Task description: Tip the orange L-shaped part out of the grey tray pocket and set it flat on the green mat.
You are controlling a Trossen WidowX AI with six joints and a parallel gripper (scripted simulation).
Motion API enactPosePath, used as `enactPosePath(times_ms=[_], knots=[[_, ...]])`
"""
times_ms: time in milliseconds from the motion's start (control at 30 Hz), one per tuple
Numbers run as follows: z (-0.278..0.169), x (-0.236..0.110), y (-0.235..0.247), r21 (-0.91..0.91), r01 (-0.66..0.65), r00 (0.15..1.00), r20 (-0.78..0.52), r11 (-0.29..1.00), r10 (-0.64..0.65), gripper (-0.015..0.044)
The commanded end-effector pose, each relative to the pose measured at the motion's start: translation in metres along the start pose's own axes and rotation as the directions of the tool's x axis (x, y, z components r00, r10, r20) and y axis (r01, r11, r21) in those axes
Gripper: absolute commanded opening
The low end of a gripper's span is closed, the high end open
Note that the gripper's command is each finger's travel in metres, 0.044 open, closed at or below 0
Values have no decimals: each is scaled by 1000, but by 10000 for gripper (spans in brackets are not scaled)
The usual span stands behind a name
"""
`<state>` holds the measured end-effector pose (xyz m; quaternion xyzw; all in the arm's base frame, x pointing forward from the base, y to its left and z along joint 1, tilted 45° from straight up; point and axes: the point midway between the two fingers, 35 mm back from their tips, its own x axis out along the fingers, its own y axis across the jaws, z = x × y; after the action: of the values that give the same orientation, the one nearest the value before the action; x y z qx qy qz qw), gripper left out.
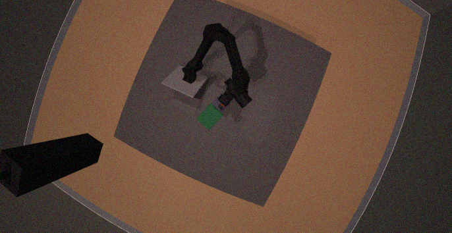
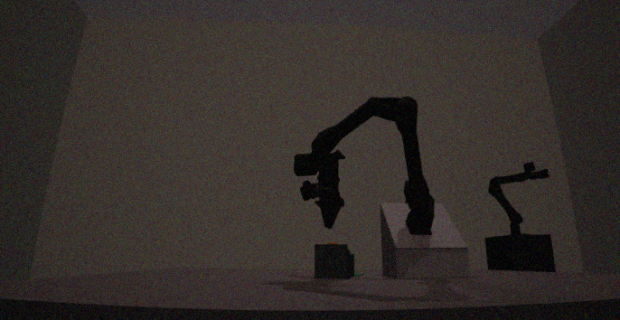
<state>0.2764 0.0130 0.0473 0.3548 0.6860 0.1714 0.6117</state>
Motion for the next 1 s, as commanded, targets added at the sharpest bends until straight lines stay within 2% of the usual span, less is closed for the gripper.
enactPosePath(times_ms=[0, 867, 967], knots=[[-4, -12, 0, -7, 1, 1000, -11, 1000, -1, 180], [-1, -9, 0, -1, -2, 1000, 0, 1000, 2, 180], [0, -9, -4, -81, -1, 1000, 0, 997, 1, 259]])
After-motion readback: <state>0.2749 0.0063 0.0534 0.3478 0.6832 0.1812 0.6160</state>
